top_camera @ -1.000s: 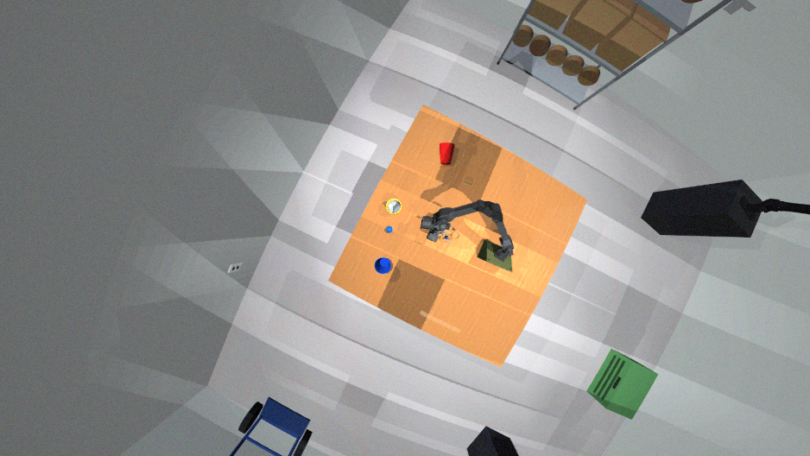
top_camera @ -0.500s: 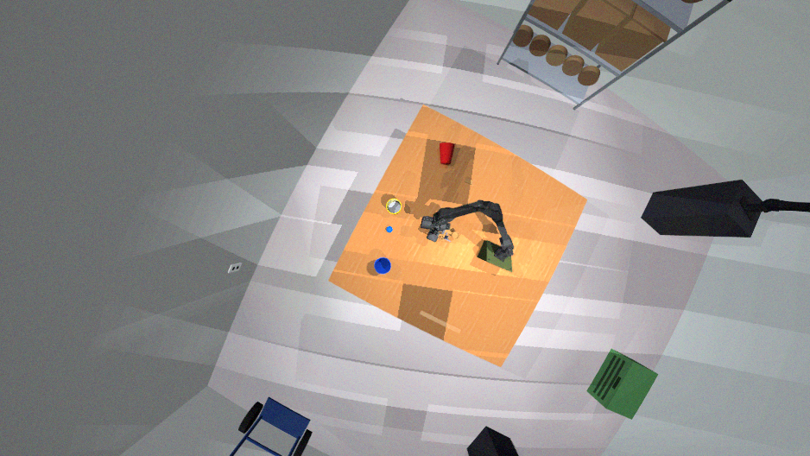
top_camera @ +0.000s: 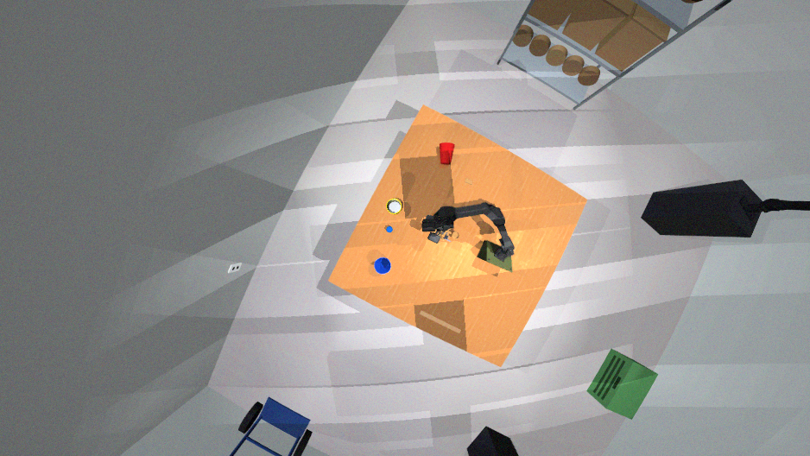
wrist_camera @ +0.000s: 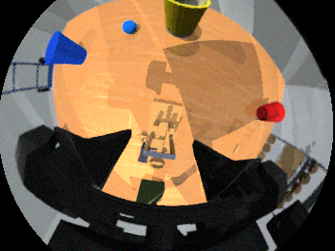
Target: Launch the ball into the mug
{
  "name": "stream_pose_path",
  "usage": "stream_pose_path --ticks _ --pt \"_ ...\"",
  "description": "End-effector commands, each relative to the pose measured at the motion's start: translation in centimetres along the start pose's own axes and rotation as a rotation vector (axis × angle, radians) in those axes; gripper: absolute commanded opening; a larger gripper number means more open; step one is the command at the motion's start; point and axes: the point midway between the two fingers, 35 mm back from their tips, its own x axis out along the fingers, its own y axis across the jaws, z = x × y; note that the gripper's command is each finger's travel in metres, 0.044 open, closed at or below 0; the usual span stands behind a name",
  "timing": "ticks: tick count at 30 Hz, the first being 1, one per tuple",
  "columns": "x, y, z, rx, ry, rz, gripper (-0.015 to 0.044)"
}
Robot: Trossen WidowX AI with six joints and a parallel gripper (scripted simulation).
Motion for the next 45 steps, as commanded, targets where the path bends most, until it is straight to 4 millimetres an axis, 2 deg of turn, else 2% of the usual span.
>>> stream_pose_path --ticks 1,4,7,9,13,19,45 --pt "0.0 0.0 0.0 0.000 0.000 0.000 0.0440" --pt "0.0 0.0 0.0 0.000 0.000 0.000 0.0440" --pt "-1.1 -0.1 -0.3 0.000 -0.008 -0.002 0.0440" --pt "-0.3 -0.1 -0.3 0.000 -0.008 -0.002 0.0440" --pt "3.4 -0.2 -0.3 0.000 -0.008 -0.004 0.0440" --pt "3.8 -0.2 -0.3 0.000 -0.008 -0.004 0.0440" --pt "8.1 -0.2 -0.2 0.000 -0.008 -0.005 0.0440"
